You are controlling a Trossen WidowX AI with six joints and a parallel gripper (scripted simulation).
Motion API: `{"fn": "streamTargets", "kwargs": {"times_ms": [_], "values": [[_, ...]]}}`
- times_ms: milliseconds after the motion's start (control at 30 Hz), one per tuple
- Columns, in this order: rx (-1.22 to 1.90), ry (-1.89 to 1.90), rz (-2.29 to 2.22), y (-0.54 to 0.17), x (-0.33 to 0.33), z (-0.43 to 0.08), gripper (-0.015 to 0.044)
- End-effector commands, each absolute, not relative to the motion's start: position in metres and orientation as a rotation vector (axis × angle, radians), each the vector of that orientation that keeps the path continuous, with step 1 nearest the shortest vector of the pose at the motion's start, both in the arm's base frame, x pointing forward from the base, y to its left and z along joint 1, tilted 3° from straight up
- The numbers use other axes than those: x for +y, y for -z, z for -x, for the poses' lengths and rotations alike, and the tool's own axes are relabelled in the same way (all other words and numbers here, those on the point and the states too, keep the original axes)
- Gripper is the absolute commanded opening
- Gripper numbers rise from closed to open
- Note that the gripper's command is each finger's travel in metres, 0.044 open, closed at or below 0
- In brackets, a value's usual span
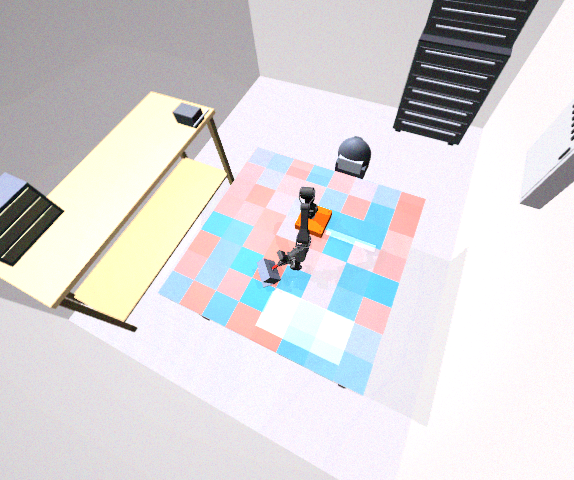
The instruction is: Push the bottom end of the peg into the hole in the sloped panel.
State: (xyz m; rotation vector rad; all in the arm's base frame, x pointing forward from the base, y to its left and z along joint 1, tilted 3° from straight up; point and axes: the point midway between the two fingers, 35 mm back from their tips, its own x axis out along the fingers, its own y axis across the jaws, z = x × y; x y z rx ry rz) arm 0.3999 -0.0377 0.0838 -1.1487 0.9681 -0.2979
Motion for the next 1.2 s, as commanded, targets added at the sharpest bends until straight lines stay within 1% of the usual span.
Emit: {"fn": "streamTargets", "kwargs": {"times_ms": [0, 1167], "values": [[0.973, 0.29, 1.153, -0.0806, -0.0396, -0.4006, 0.0], [0.972, 0.291, 1.154, -0.0765, -0.0477, -0.4105, 0.0]]}}
